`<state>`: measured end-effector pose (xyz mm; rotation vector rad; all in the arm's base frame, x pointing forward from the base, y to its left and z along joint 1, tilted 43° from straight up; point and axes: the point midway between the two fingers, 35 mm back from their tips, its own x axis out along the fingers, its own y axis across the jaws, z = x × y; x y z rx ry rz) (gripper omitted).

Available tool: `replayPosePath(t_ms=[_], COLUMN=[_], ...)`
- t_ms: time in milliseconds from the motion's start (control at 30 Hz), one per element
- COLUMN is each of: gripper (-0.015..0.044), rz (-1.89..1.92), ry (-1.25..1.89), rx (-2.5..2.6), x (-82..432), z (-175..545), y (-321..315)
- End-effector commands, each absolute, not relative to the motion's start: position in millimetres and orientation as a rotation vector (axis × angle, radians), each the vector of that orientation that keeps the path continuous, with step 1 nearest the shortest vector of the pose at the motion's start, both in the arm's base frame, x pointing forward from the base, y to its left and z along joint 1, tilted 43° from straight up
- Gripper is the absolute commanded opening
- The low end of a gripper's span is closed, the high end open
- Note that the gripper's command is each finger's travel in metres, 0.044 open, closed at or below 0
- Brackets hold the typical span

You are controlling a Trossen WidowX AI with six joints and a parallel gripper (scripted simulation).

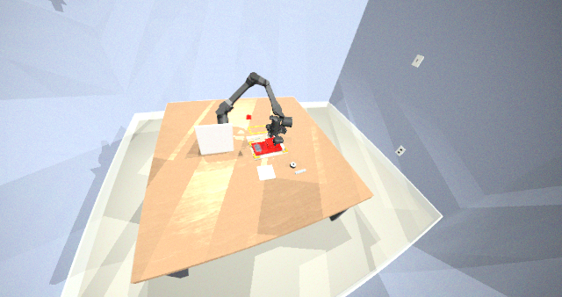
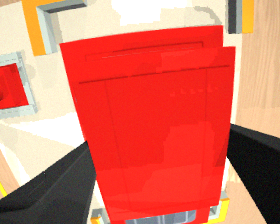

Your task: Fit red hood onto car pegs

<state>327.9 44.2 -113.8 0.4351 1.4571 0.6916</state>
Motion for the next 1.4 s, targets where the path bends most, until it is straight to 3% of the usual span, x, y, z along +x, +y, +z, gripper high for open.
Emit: replayPosePath(t_ms=[0, 1367], gripper=[0.0000, 0.0000], rz=[0.693, 0.693], ry=[1.454, 1.453], rx=[0.434, 0.435], x=[327.9, 327.1], z=[-114.6, -125.6], y=[45.1, 54.7])
